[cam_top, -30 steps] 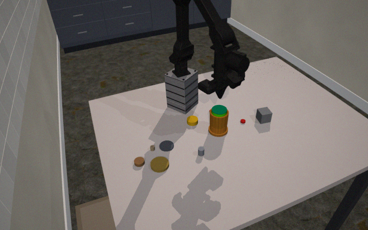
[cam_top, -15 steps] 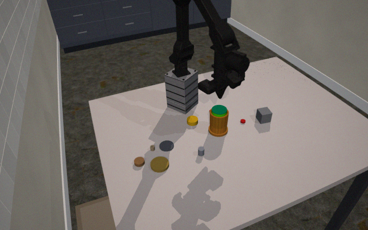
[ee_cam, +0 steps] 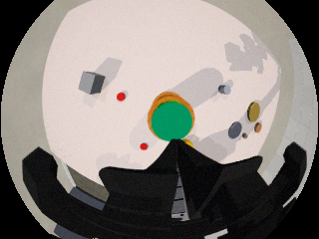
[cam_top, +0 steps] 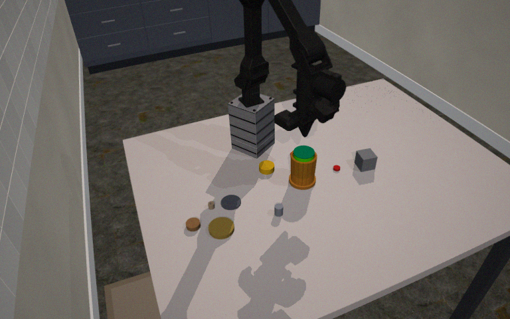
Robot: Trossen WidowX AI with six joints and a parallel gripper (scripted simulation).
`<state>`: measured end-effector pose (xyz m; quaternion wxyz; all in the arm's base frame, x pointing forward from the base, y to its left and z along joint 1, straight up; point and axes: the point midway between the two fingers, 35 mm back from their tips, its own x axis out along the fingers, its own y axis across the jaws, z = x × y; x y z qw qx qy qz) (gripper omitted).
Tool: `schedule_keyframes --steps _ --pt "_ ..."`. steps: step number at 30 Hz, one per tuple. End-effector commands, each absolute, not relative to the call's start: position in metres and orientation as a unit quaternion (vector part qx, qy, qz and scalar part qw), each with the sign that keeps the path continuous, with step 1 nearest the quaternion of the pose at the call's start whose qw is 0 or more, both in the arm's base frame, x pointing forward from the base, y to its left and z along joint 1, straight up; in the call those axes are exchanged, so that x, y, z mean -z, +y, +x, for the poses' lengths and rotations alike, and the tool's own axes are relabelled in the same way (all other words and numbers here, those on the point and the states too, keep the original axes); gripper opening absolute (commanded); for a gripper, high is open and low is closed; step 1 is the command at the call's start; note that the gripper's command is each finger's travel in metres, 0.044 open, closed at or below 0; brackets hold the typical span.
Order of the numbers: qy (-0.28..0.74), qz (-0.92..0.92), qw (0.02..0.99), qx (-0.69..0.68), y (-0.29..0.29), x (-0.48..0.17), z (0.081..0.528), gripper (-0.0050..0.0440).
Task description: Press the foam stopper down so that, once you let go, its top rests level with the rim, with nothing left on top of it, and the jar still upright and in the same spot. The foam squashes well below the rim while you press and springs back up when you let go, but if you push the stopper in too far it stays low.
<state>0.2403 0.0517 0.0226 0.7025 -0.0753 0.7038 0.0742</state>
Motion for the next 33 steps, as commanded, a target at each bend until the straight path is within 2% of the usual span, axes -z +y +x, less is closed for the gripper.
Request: schedule_keyframes --steps 1,33 --pt "0.696 -0.074 0.710 -0.075 0.0526 -0.0275 0.2442 0.0000" --pt "0.696 -0.075 0.710 -0.075 0.0527 -0.0339 0.2449 0.0000"
